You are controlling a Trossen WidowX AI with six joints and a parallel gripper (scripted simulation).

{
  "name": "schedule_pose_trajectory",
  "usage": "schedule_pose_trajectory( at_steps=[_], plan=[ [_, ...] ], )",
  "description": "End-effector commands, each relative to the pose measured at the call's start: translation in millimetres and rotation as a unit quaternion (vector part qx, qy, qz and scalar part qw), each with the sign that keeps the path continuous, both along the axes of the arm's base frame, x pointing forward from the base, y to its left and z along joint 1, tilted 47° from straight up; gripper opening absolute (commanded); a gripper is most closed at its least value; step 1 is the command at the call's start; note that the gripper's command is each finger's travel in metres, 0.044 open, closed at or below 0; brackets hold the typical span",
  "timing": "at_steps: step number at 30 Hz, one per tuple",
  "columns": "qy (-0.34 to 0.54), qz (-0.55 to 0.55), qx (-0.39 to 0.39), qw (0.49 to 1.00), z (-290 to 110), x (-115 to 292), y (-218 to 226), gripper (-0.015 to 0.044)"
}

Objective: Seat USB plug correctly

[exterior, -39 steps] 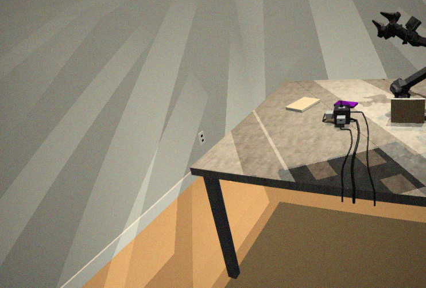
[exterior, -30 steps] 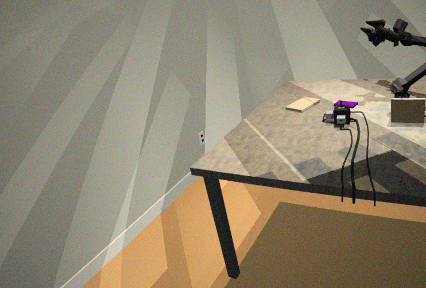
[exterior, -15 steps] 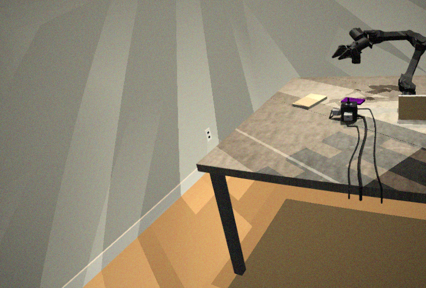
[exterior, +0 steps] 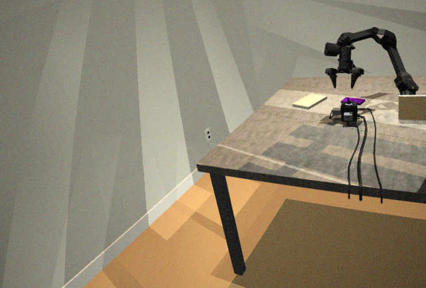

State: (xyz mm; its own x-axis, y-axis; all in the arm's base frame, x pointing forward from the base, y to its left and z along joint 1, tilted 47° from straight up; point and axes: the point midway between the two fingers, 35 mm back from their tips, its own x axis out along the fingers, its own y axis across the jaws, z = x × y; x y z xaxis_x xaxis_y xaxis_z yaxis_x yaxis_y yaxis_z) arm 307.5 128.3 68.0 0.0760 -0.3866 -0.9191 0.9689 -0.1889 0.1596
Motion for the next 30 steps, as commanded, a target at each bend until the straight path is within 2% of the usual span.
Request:
schedule_pose_trajectory(
  at_steps=[1,4,6,30],
  plan=[
    [0.061,0.056,-0.114,0.99,-25,-16,8,0.044],
    [0.096,0.096,-0.191,0.972,-35,-24,13,0.044],
    [0.103,0.105,-0.208,0.967,-38,-25,14,0.044],
    [0.103,0.105,-0.208,0.967,-49,-24,2,0.044]
  ],
)
